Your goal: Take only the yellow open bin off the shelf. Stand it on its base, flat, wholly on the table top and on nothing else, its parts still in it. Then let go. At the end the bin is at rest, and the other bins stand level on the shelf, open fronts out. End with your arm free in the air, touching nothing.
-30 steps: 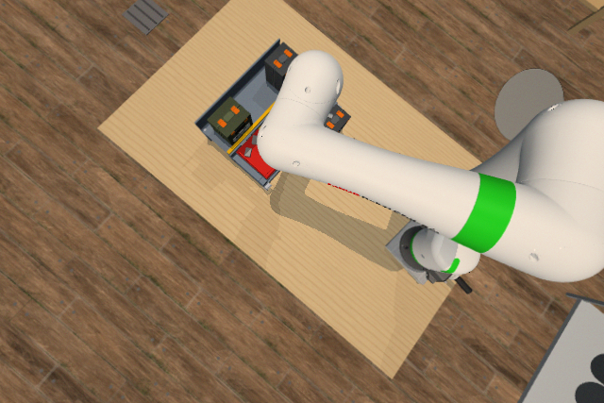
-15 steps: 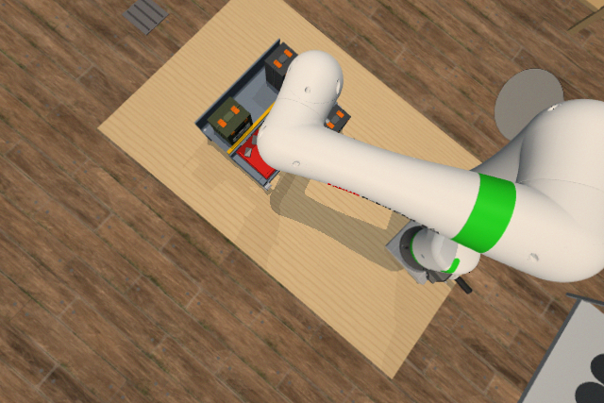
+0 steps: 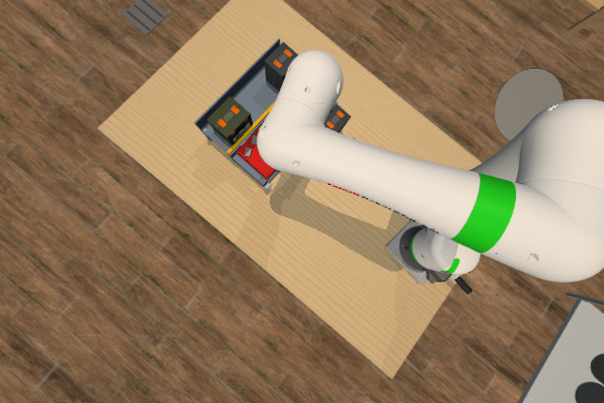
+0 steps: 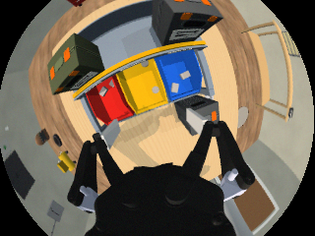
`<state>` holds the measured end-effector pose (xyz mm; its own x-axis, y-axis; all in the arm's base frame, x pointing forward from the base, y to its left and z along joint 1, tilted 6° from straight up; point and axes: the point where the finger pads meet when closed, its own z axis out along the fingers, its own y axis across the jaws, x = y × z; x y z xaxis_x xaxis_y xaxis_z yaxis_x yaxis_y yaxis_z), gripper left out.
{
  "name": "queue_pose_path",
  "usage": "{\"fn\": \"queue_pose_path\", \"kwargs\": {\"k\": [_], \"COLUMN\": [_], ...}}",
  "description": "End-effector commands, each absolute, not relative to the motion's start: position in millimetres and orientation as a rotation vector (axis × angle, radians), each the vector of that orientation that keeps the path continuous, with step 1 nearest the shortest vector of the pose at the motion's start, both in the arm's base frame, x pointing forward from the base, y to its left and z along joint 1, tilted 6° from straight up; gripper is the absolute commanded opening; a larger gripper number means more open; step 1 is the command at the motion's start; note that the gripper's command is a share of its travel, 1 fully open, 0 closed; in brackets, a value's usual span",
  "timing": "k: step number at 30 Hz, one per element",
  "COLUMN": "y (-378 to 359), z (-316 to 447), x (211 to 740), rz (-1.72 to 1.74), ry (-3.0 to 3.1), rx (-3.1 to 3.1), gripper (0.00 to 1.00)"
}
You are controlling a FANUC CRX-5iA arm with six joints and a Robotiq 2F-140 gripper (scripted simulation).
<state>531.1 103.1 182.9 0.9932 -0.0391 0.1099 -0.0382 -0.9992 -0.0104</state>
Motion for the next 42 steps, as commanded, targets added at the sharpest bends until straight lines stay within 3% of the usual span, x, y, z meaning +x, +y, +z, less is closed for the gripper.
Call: {"fn": "queue_pose_path", "kwargs": {"k": [1, 7, 19, 24, 36, 42], "y": [103.1, 103.1, 103.1, 103.1, 103.1, 103.1], "z": [183.1, 183.1, 183.1, 183.1, 183.1, 183.1], "x": [531.2, 531.2, 531.2, 531.2, 531.2, 531.2], "rz": [-0.174, -0.17, -0.17, -0.163, -0.163, -0.154], "ry": [0.061, 0.464, 0.464, 0.855, 0.855, 1.229], "rx": [-3.128, -3.08, -3.08, -2.981, -2.981, -2.833], "gripper": [1.0, 1.0, 1.0, 1.0, 1.0, 1.0]}}
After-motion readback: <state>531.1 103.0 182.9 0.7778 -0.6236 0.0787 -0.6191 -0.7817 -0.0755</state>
